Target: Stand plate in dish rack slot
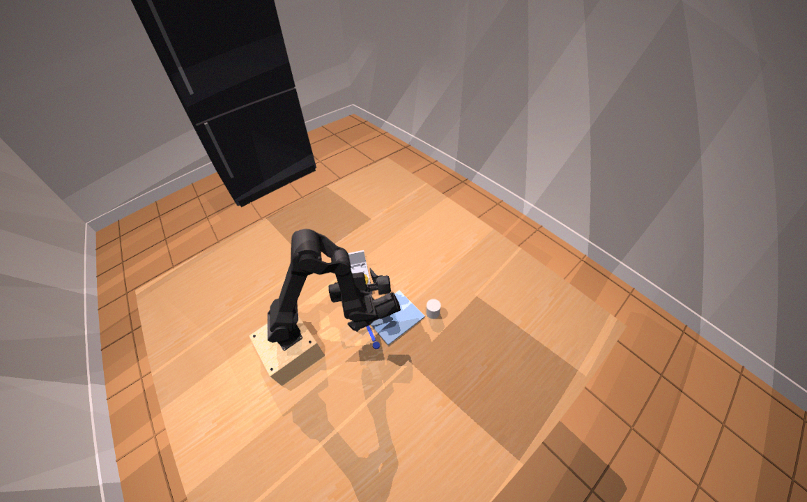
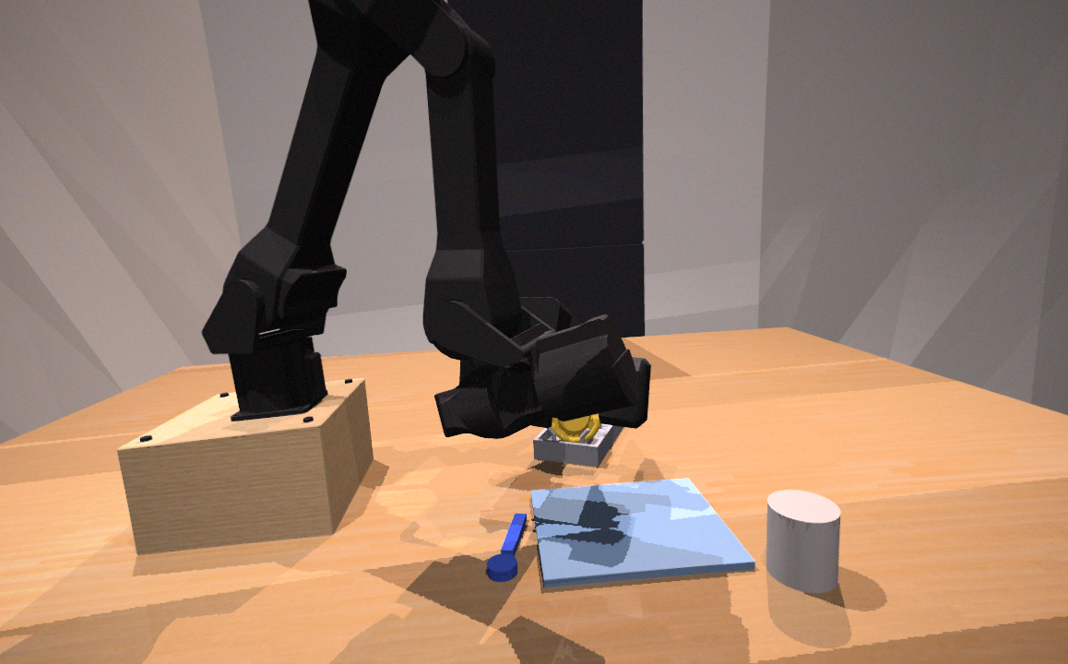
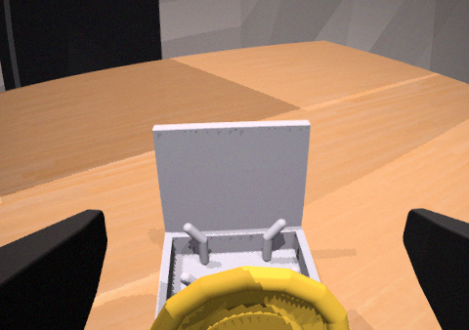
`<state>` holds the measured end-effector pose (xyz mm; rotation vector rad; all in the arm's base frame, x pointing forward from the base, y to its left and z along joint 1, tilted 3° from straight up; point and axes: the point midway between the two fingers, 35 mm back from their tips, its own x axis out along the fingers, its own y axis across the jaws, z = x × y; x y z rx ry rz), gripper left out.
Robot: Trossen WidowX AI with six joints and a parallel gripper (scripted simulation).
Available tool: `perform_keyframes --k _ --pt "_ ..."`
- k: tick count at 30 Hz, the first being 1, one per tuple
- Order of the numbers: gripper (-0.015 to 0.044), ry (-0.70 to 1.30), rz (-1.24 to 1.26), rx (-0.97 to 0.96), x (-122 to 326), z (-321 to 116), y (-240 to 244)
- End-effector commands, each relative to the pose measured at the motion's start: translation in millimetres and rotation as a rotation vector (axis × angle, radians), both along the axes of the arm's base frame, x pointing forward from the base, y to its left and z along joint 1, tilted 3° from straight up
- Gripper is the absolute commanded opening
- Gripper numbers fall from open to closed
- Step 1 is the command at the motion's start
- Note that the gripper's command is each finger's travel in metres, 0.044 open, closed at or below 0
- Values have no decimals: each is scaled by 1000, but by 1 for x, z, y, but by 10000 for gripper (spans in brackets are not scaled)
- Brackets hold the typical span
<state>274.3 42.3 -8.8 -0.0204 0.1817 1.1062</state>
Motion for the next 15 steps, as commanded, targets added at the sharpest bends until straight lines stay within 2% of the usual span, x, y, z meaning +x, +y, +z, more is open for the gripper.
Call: perform_keyframes --k 1,5,15 --pt "400 -6 6 -5 5 41 -2" --pt "400 -49 18 -6 4 77 -2" --pt "400 -4 11 -24 7 77 -3"
